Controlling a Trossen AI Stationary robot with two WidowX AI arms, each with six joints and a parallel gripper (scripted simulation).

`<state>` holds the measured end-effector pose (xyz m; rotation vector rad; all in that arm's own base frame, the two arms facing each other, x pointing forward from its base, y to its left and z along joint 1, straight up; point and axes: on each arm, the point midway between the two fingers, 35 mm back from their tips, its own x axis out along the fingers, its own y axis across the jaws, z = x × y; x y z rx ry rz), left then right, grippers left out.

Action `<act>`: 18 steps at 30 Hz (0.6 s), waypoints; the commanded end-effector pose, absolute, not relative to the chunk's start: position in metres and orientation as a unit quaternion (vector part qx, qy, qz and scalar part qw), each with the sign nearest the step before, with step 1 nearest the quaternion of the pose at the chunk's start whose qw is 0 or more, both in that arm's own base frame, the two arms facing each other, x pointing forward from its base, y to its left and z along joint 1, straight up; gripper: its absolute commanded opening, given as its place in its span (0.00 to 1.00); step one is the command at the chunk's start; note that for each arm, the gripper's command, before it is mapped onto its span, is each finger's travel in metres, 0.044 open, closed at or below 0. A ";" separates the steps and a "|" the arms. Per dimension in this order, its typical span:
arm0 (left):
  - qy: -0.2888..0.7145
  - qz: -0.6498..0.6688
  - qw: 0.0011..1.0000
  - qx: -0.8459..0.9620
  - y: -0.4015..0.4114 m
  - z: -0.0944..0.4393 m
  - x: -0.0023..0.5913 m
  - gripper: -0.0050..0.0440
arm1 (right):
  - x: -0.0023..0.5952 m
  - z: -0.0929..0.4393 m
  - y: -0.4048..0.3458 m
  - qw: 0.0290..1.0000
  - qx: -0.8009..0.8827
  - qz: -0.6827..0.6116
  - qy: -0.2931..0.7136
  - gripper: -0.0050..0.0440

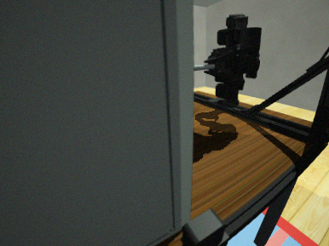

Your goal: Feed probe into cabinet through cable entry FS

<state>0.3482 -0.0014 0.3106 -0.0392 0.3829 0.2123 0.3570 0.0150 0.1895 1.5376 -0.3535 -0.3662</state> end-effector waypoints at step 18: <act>0.190 0.108 0.976 -0.021 -0.001 0.311 0.348 1.00 | 0.387 0.193 0.004 0.689 0.689 -0.160 -0.160 0.10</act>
